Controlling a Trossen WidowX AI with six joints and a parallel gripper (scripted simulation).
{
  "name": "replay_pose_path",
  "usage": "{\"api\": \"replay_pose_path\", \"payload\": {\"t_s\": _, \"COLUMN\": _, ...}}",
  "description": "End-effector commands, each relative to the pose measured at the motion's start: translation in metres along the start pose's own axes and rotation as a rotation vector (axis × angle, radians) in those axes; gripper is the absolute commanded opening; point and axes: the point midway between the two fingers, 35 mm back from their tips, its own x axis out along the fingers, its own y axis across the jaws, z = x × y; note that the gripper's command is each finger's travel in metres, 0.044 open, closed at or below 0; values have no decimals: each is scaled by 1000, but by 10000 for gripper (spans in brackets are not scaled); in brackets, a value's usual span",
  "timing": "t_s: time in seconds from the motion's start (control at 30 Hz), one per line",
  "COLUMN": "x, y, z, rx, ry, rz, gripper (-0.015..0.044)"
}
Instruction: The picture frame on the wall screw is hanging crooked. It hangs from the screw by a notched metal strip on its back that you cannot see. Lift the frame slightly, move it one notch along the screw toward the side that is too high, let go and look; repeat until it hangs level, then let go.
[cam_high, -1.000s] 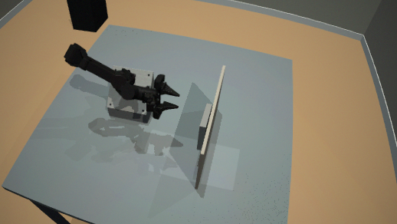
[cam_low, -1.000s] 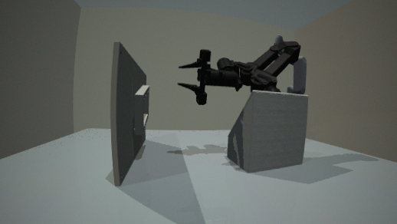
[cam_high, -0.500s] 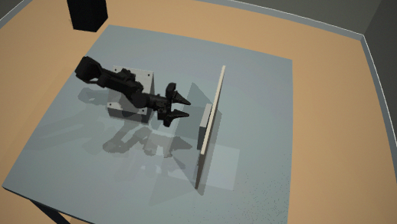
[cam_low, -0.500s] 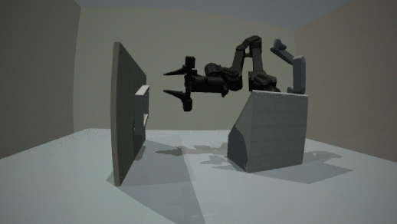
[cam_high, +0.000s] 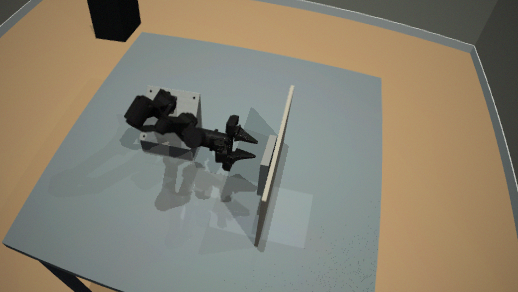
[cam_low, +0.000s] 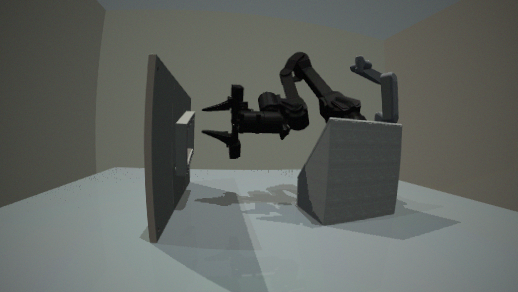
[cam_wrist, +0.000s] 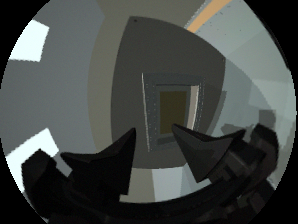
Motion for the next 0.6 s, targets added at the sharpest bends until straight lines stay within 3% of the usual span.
{"api": "replay_pose_path", "payload": {"t_s": 0.0, "x": 1, "y": 0, "z": 0, "rx": 1, "ry": 0, "rz": 6, "gripper": 260}}
{"api": "replay_pose_path", "payload": {"t_s": 0.57, "x": 16, "y": 0, "z": 0, "rx": 1, "ry": -1, "rz": 6, "gripper": 260}}
